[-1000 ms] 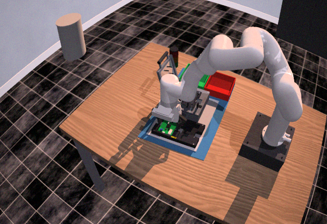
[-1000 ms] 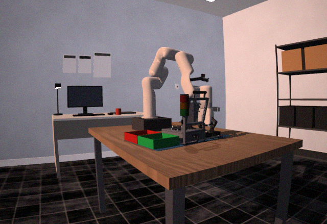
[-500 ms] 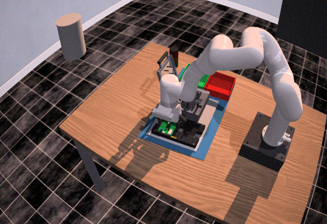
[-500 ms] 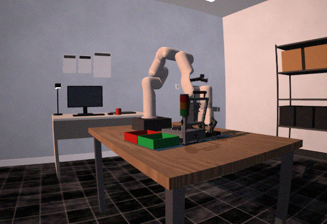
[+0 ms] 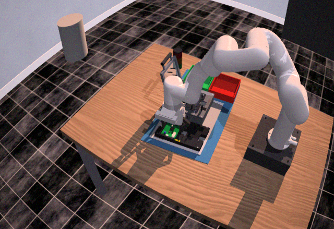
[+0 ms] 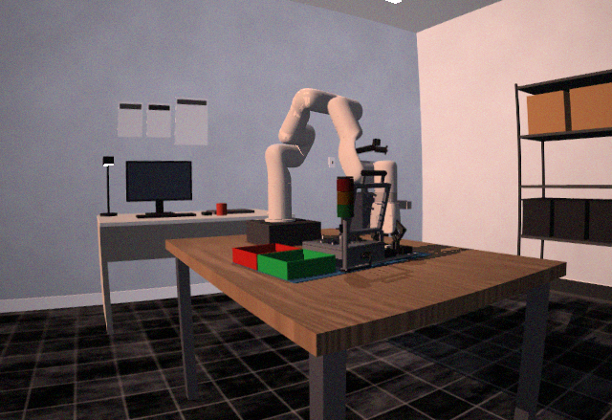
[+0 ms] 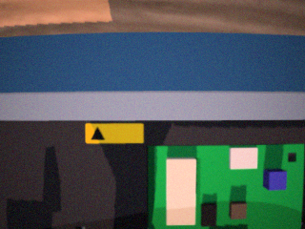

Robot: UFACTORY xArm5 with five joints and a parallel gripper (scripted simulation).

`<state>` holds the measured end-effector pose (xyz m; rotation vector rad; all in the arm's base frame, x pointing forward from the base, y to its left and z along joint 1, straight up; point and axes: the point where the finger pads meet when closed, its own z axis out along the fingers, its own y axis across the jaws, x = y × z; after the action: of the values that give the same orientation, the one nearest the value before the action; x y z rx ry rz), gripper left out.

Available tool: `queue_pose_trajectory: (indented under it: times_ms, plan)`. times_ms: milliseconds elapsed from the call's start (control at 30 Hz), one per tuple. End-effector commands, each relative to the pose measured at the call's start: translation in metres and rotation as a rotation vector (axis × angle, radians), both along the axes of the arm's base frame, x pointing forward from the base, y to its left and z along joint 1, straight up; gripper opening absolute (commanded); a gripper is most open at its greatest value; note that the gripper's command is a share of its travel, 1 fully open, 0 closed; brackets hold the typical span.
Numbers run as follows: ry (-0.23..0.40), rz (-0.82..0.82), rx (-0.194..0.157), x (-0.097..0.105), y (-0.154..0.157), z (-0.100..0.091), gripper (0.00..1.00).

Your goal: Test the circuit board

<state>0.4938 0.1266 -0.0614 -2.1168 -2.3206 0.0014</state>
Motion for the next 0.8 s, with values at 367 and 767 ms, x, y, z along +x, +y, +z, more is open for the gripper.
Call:
queue_pose_trajectory:
  times_ms: [367, 767]
  plan:
    - [-0.004, 0.0, 0.001, 0.0015, 0.0004, 0.0015, 0.85]
    - [-0.004, 0.0, 0.001, 0.0015, 0.0004, 0.0015, 0.82]
